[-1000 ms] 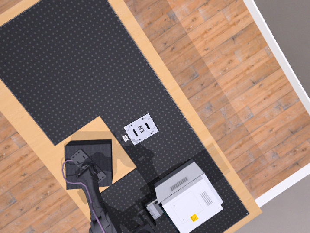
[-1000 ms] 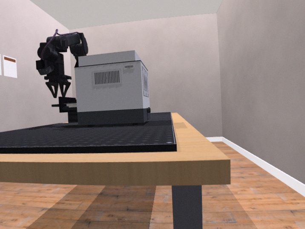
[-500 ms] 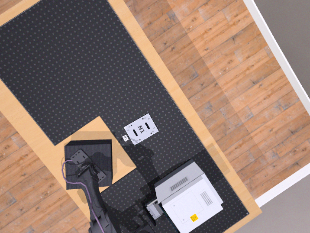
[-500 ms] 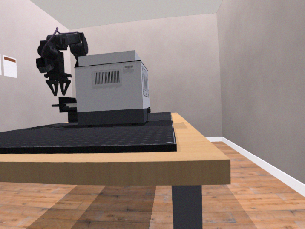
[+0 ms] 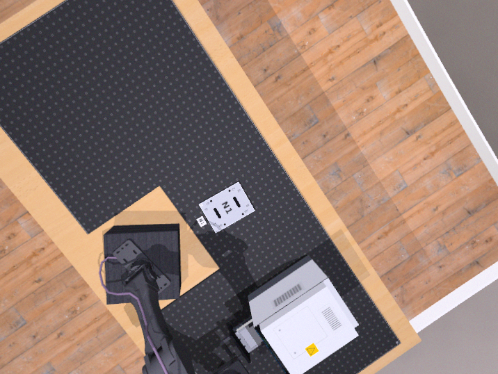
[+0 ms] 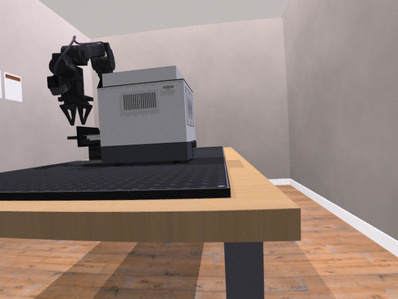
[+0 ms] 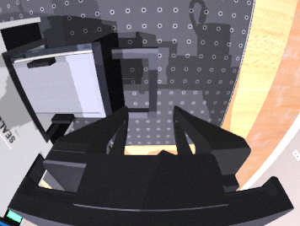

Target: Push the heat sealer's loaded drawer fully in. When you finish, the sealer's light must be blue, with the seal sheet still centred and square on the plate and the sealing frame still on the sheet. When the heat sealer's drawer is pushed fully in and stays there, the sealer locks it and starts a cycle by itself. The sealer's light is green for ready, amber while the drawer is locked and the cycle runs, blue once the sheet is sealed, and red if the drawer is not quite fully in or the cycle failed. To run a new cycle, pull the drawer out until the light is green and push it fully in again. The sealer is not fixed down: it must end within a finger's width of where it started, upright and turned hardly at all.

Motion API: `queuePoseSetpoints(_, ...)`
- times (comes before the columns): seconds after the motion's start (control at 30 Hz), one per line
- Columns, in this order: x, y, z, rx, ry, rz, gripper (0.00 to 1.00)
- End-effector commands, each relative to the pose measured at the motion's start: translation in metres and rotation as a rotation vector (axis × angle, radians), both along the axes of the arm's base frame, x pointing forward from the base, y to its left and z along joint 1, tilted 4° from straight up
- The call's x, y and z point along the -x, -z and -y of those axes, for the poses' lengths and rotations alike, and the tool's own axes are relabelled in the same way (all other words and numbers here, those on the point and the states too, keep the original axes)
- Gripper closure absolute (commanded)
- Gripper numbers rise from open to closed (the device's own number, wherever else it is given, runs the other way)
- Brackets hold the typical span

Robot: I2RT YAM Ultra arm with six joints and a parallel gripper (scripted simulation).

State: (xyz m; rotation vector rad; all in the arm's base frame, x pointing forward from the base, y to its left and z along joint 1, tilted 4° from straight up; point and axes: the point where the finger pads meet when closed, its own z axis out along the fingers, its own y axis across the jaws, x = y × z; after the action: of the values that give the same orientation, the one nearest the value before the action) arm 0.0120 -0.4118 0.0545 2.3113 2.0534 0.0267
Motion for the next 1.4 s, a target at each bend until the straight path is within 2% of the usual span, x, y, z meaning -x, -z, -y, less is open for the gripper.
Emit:
queuePoseSetpoints(0.0,0.005,-0.023,0.008,0.054,0.009,0.009,0.55)
queuePoseSetpoints(0.33,0.005,-0.023,0.008,0.054,0.009,0.009,0.55)
queuePoseSetpoints(0.37,0.009,-0.019,0.011,0.073,0.004,0.042,0.7)
queuePoseSetpoints(0.4,0.012,-0.01,0.002,0.046,0.004,0.076,0.7)
queuePoseSetpoints(0.53,0.028,-0.006,0.0,0.061,-0.001,0.206,0.7)
queuePoseSetpoints(0.6,0.028,0.006,-0.001,0.04,0.001,0.277,0.7)
queuePoseSetpoints(0.63,0.03,-0.003,0.006,0.066,-0.004,0.306,0.7)
queuePoseSetpoints(0.67,0.03,-0.004,0.004,0.065,-0.004,0.34,0.7)
queuePoseSetpoints(0.73,0.03,-0.004,0.004,0.064,-0.004,0.356,0.7)
queuePoseSetpoints(0.77,0.021,-0.004,0.004,0.061,-0.023,0.357,0.7)
queuePoseSetpoints(0.87,0.021,-0.004,0.004,0.061,-0.023,0.357,0.7)
queuePoseSetpoints(0.9,0.034,-0.003,0.003,0.069,-0.004,0.389,0.7)
queuePoseSetpoints(0.97,0.041,-0.002,0.002,0.077,-0.006,0.455,0.7)
queuePoseSetpoints(1.1,0.054,0.001,0.001,0.095,-0.009,0.587,0.7)
queuePoseSetpoints(1.2,0.054,0.001,0.001,0.108,-0.012,0.686,0.7)
queuePoseSetpoints(1.37,0.046,0.001,0.001,0.103,-0.031,0.703,0.7)
